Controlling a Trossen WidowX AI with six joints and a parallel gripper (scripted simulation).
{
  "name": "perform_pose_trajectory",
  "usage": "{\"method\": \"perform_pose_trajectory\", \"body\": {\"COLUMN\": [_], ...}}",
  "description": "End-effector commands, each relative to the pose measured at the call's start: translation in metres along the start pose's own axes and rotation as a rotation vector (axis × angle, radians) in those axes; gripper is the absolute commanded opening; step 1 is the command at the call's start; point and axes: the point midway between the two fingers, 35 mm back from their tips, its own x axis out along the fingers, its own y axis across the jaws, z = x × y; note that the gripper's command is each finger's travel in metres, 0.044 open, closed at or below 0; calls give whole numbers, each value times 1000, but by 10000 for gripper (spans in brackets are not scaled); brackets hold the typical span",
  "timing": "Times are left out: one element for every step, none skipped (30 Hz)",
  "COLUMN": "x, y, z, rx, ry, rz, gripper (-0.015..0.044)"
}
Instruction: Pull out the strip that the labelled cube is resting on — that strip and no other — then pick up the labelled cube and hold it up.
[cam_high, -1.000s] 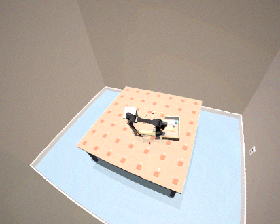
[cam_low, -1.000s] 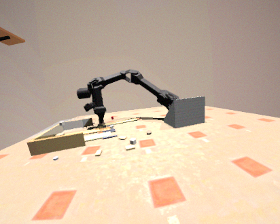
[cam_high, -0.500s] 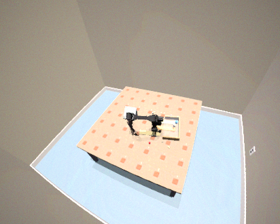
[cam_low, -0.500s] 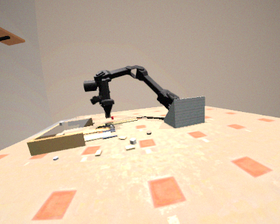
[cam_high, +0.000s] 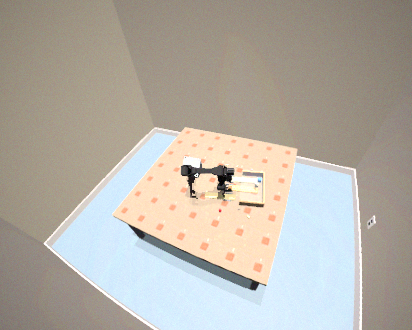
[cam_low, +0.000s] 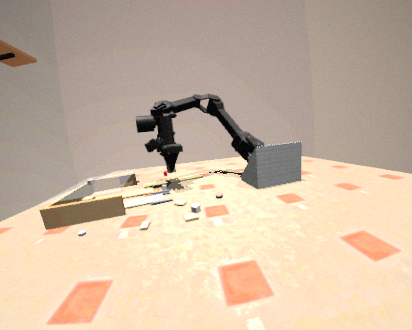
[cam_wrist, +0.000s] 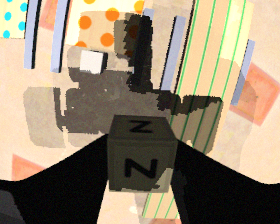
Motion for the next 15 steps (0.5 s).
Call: {"method": "perform_pose_trajectory", "body": {"x": [1, 1, 2, 2, 2, 3, 3, 4, 4, 3, 0, -4, -9, -14, -19], "y": [8, 10, 13, 15, 17, 19, 20, 21, 22, 22, 22, 22, 22, 22, 22], "z": [-11, -14, -17, -20, -24, -27, -29, -31, -32, -31, -31, -31, -31, -31, -31], "rx": [0, 0, 0, -1, -1, -1, -1, -1, -1, -1, -1, -1, -1, -1, -1], "ry": [1, 2, 2, 2, 2, 2, 2, 3, 3, 3, 2, 2, 2, 2, 2], "rz": [5, 5, 5, 4, 4, 4, 4, 4, 4, 4, 5, 5, 5, 6, 6], "gripper": [0, 0, 0, 0, 0, 0, 0, 0, 0, 0, 0, 0, 0, 0, 0]}}
